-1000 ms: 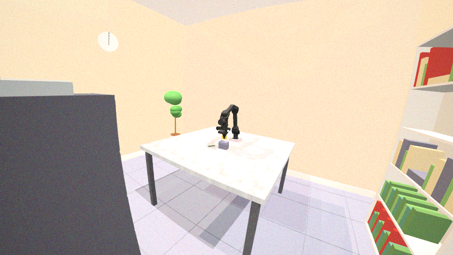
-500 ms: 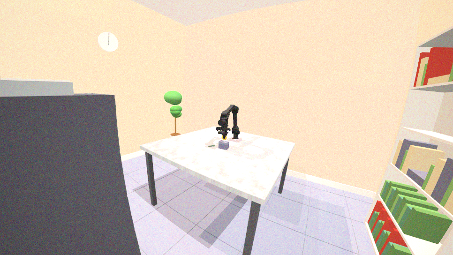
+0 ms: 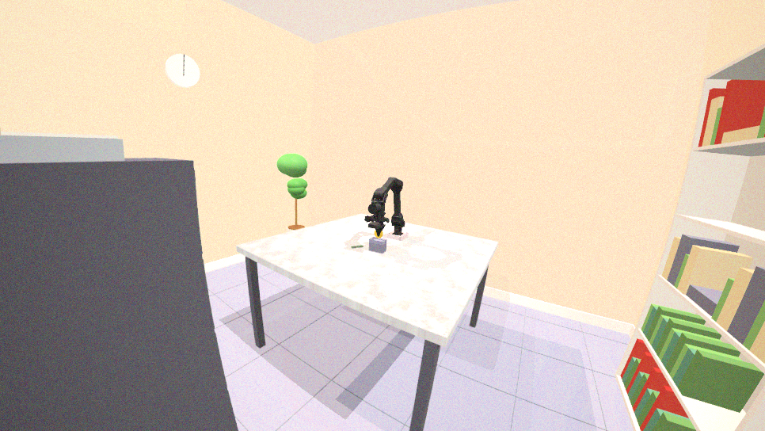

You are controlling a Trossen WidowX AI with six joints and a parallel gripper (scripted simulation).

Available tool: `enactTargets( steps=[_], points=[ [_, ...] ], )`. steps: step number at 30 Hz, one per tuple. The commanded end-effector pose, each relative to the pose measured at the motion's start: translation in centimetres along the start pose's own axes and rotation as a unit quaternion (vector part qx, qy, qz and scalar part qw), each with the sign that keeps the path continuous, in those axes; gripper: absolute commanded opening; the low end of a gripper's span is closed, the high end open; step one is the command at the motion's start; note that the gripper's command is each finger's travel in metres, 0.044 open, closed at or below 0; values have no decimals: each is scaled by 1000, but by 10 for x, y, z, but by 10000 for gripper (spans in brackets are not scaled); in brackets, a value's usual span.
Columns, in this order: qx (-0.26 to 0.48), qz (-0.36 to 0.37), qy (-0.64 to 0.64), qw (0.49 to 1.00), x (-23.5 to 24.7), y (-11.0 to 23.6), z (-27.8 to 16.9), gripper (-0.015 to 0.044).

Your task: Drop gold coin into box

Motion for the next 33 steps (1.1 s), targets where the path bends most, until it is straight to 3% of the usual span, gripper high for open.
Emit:
enactTargets(
  steps=[1,9,15,24,33],
  points=[
    [1,-1,-4,1000,0,-3,0,0],
    [1,-1,-4,1000,0,-7,0,0],
    [0,0,-1,1000,0,-5,0,157],
    [0,0,-1,1000,0,-5,0,161],
    [0,0,-1,1000,0,15,0,397]
  ],
)
Point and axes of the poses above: the point midway between the two fingers, 35 mm back from their tips, its own y axis back along the fingers, its own x axis across the jaws, z = x × y, the point moved 2 cm from there along y, back along the fingers, and after that the axes turned 13 degrees about y, right-handed, at the moved point
